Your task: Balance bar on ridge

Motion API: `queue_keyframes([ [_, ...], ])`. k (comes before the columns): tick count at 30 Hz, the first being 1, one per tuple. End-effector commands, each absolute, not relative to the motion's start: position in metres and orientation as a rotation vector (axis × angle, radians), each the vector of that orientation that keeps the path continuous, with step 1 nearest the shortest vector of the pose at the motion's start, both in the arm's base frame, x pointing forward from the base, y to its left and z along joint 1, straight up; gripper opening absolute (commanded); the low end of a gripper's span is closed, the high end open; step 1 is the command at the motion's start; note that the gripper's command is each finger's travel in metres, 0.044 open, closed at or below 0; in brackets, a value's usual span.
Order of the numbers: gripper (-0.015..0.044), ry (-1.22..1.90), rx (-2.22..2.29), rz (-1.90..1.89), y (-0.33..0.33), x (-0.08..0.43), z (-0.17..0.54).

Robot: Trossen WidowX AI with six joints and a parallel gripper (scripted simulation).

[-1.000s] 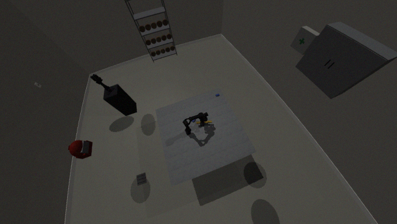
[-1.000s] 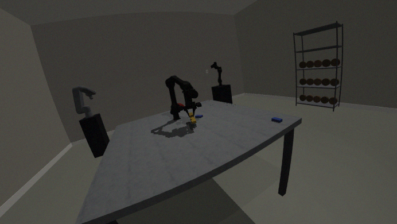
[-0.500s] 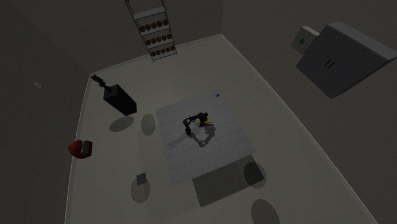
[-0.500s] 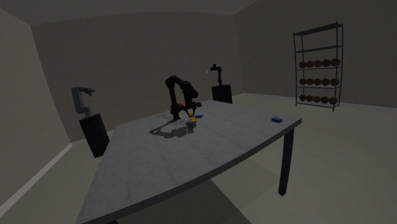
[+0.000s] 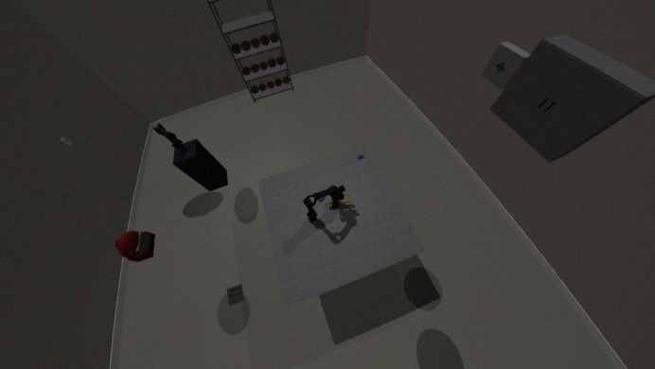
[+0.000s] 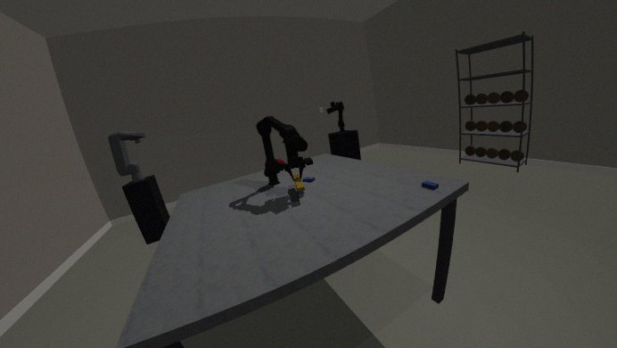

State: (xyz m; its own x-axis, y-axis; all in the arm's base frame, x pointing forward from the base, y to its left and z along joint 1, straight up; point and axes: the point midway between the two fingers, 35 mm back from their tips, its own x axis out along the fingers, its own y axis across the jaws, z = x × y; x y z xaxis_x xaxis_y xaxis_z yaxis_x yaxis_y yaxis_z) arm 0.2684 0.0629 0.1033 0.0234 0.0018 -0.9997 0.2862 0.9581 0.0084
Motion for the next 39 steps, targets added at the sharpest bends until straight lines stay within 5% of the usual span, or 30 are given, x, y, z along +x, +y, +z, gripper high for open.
queue_keyframes([
  [1,0.0170,1.536,0.231,-0.223,0.0629,0.2684,0.1033],
  [29,0.0185,1.536,0.231,-0.223,0.0629,0.2684,0.1033],
  [39,0.0440,1.536,0.231,-0.223,0.0629,0.2684,0.1033],
])
